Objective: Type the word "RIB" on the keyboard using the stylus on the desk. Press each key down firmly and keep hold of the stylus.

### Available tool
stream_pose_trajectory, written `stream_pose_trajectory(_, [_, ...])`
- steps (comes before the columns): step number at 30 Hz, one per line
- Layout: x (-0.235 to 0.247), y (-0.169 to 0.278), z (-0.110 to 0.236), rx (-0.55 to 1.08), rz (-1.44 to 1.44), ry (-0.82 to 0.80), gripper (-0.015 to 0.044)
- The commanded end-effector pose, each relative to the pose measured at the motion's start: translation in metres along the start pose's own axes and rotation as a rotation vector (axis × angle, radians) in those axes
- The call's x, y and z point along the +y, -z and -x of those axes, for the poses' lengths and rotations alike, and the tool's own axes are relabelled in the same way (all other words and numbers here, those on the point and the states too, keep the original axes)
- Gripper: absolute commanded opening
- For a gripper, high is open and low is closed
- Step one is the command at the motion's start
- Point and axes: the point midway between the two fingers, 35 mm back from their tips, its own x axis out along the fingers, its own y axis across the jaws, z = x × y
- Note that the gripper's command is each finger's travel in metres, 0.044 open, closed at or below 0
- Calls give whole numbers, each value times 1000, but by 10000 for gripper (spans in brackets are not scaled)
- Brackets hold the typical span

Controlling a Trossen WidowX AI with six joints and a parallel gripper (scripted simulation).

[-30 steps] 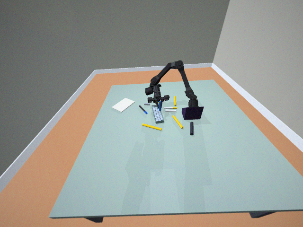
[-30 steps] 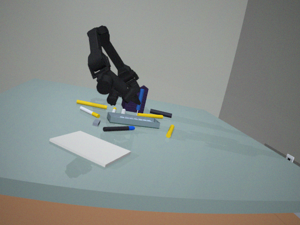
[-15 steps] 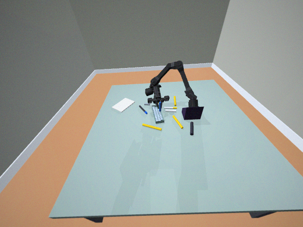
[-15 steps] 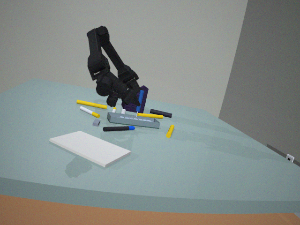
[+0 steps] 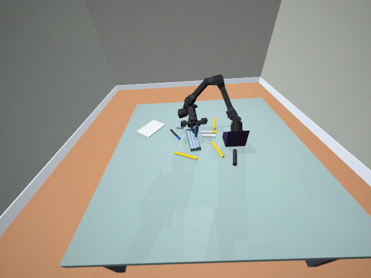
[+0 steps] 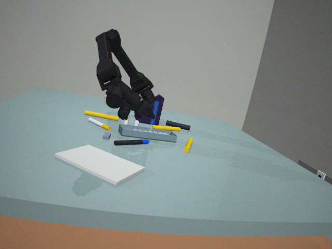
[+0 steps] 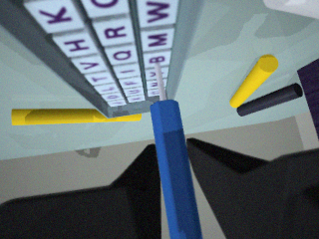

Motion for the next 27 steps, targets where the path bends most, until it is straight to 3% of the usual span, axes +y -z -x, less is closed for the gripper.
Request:
stream_pose_trajectory(1, [0, -2, -2, -2, 4, 3, 81])
stream_pose_trajectory(21, [0, -5, -3, -2, 4, 3, 81])
stream_pose_trajectory(27, [0, 15, 8, -1, 4, 3, 81])
